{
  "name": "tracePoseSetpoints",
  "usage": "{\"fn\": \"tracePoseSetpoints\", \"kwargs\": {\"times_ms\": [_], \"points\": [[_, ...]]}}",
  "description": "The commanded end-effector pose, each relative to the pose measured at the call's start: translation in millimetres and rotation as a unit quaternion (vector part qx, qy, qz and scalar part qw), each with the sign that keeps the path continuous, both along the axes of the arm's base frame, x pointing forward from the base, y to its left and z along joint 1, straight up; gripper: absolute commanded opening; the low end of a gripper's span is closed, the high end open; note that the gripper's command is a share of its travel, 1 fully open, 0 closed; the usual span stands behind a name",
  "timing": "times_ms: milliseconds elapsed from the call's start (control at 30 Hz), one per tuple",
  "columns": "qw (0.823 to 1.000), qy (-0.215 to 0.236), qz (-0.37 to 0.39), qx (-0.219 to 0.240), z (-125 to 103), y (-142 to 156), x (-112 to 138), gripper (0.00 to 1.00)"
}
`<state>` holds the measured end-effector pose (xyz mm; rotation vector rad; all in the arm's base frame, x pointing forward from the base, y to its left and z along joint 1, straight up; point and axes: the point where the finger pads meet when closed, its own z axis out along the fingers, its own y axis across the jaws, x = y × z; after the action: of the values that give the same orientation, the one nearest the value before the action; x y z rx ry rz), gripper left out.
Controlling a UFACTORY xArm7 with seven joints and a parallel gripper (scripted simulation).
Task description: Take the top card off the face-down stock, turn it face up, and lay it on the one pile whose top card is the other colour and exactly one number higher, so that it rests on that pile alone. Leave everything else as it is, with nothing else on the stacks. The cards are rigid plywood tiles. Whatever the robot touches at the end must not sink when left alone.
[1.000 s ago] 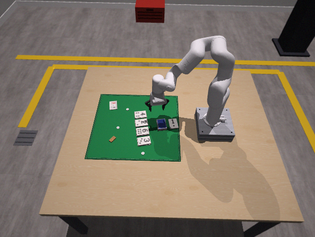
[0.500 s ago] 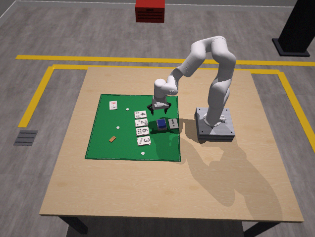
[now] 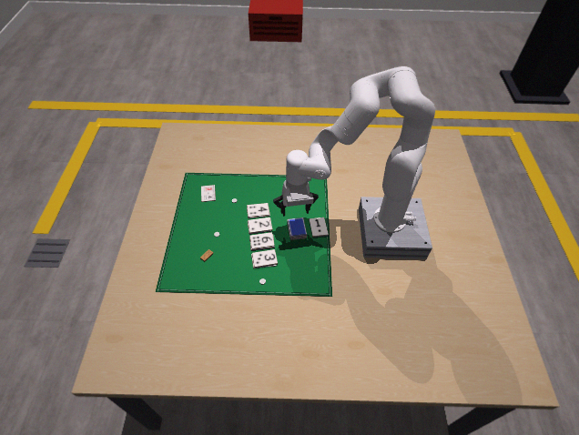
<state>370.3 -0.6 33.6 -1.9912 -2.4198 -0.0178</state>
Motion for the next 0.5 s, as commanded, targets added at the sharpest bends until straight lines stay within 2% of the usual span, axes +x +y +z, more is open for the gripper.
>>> {"fn": "tracePoseSetpoints", "kwargs": {"times_ms": [0,467], "points": [[1.000,-0.002,-0.001,-0.001,1.0,0.4,1.2,1.00],[1.000,0.001,-0.005,-0.005,-3.6,11.9,-9.1,1.00]]}}
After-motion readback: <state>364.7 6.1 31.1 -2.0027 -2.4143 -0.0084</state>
